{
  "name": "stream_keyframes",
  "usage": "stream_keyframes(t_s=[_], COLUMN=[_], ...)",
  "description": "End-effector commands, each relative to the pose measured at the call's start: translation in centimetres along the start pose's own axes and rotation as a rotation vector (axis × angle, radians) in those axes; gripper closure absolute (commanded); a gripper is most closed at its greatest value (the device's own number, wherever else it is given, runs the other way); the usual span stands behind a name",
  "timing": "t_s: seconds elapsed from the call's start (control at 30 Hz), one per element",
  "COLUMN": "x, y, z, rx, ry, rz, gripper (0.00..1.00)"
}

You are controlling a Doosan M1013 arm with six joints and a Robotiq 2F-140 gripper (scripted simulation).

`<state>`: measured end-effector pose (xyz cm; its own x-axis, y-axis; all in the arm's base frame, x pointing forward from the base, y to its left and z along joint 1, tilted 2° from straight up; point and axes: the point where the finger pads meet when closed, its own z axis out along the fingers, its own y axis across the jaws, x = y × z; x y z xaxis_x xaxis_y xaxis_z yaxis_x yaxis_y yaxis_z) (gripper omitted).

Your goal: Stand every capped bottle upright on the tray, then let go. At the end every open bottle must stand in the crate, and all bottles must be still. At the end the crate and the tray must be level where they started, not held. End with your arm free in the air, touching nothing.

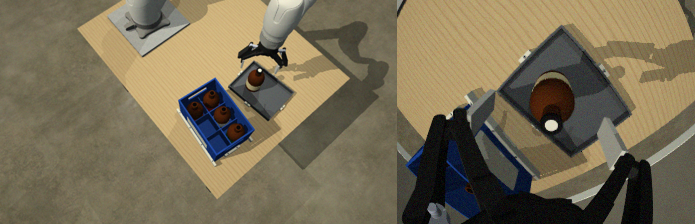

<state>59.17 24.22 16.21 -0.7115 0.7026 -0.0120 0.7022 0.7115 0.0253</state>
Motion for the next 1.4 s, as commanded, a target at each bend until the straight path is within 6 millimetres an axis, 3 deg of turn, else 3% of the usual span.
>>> stream_keyframes(t_s=[0.0,0.47,1.1,1.37], x=[0.0,0.0,0.0,0.0], y=[0.0,0.0,0.0,0.0], z=[-0.3,-5.0,-6.0,-8.7], rx=[0.000,0.000,0.000,0.000], ry=[0.000,0.000,0.000,0.000], rz=[0.000,0.000,0.000,0.000], gripper=[0.00,0.00,0.00,0.00])
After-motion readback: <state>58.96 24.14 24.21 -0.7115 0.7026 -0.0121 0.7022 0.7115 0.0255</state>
